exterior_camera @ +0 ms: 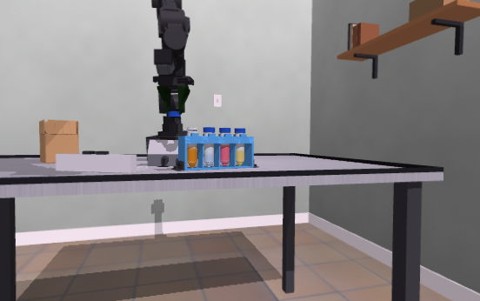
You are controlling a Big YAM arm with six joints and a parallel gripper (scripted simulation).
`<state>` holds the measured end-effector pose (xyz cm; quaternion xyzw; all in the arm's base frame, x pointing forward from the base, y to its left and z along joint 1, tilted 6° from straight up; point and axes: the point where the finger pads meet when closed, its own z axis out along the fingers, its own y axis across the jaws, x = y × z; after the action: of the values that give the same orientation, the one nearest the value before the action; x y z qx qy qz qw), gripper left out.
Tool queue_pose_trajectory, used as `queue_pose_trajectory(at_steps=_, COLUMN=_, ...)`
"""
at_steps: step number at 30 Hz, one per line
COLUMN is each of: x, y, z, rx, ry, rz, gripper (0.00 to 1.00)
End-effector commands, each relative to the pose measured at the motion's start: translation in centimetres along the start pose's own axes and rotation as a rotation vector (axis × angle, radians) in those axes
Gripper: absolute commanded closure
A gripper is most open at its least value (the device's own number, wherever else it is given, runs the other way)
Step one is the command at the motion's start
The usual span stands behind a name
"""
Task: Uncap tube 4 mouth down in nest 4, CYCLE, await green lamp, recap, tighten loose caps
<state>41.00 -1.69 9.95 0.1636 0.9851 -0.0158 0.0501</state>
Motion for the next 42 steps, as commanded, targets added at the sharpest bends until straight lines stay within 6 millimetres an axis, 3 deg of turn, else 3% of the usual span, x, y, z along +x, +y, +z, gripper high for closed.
queue_pose_trajectory(at_steps=1, x=0.0, y=-2.8, z=-0.8, rx=-0.003, ry=-0.014, rz=0.192, gripper=1.00)
queue_pose_trajectory(at_steps=10, x=-0.7, y=-10.2, z=-0.9, rx=-0.001, ry=-0.021, rz=0.169, gripper=1.00)
queue_pose_trajectory(at_steps=12, x=-1.8, y=-11.9, z=-1.4, rx=-0.001, ry=-0.036, rz=0.169, gripper=1.00)
queue_pose_trajectory(at_steps=14, x=-1.8, y=-11.9, z=-1.4, rx=-0.001, ry=-0.036, rz=0.169, gripper=1.00)
queue_pose_trajectory(at_steps=16, x=-3.1, y=-13.6, z=-1.7, rx=0.000, ry=-0.044, rz=0.169, gripper=1.00)
queue_pose_trajectory(at_steps=29, x=-3.6, y=-24.9, z=-1.4, rx=0.009, ry=-0.028, rz=0.168, gripper=1.00)
queue_pose_trajectory(at_steps=31, x=-3.6, y=-24.9, z=-1.4, rx=0.009, ry=-0.028, rz=0.168, gripper=1.00)
queue_pose_trajectory(at_steps=33, x=-3.7, y=-26.7, z=-1.4, rx=0.010, ry=-0.028, rz=0.168, gripper=1.00)
queue_pose_trajectory(at_steps=38, x=-4.1, y=-25.7, z=-1.4, rx=0.007, ry=-0.028, rz=0.146, gripper=1.00)
queue_pose_trajectory(at_steps=39, x=-3.2, y=-26.0, z=-1.2, rx=0.012, ry=-0.031, rz=0.168, gripper=1.00)
queue_pose_trajectory(at_steps=40, x=-4.6, y=-26.1, z=-0.9, rx=0.014, ry=-0.051, rz=0.147, gripper=1.00)
queue_pose_trajectory(at_steps=41, x=-2.5, y=-25.4, z=1.3, rx=0.001, ry=-0.002, rz=0.148, gripper=1.00)
queue_pose_trajectory(at_steps=42, x=-2.3, y=-25.3, z=2.0, rx=0.001, ry=0.002, rz=0.147, gripper=1.00)
